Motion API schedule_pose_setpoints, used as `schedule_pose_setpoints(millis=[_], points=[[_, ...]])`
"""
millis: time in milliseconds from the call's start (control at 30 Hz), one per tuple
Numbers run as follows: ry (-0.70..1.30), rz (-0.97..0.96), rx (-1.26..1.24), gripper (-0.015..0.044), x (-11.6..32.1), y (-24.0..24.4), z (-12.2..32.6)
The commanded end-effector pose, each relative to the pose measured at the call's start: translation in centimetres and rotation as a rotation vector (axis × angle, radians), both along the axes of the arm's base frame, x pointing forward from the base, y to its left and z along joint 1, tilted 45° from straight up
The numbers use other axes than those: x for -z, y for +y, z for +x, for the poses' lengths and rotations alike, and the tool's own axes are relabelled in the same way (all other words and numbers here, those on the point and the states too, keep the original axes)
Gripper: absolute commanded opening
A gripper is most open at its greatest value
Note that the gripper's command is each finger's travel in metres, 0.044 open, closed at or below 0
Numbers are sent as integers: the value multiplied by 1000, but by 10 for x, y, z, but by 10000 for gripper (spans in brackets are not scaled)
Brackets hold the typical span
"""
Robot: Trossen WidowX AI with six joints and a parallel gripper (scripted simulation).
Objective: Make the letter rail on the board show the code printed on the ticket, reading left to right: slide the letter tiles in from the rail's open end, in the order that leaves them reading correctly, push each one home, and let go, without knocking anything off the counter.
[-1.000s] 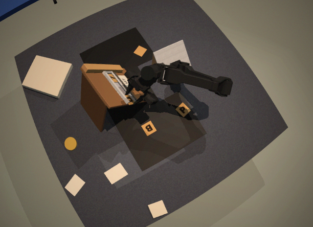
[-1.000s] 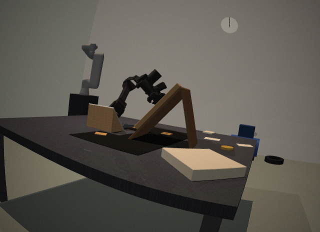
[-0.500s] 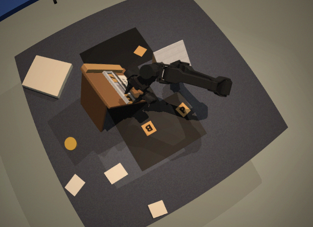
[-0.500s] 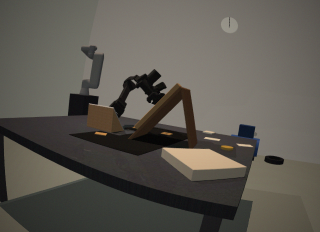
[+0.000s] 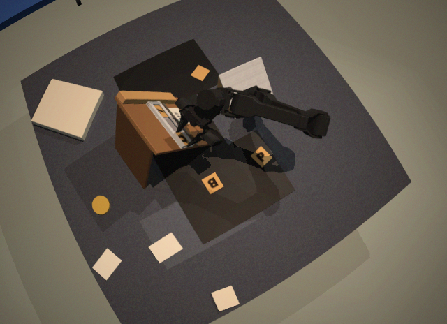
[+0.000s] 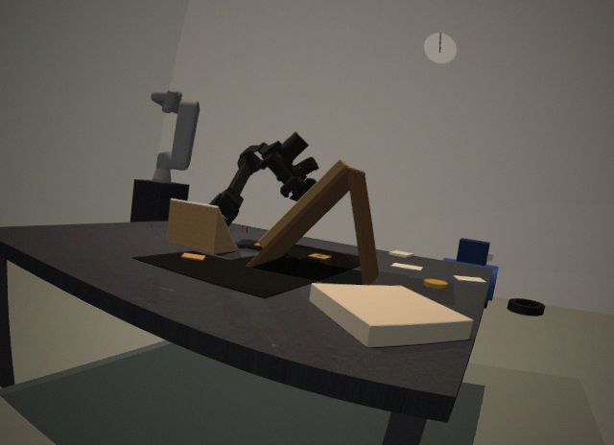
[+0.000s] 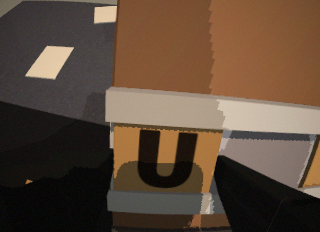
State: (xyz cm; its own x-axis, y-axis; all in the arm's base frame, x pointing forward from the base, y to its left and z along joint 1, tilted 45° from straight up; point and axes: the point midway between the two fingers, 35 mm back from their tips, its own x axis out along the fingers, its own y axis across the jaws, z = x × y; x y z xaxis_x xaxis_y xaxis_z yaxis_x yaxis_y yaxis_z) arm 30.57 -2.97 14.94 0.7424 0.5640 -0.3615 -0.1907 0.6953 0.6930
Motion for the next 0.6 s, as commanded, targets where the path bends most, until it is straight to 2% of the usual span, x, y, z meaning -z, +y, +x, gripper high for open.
schedule_pose_setpoints(millis=[0, 567], points=[[-7, -3, -4, 0, 0, -2, 1], [-7, -3, -4, 0, 6, -9, 3]])
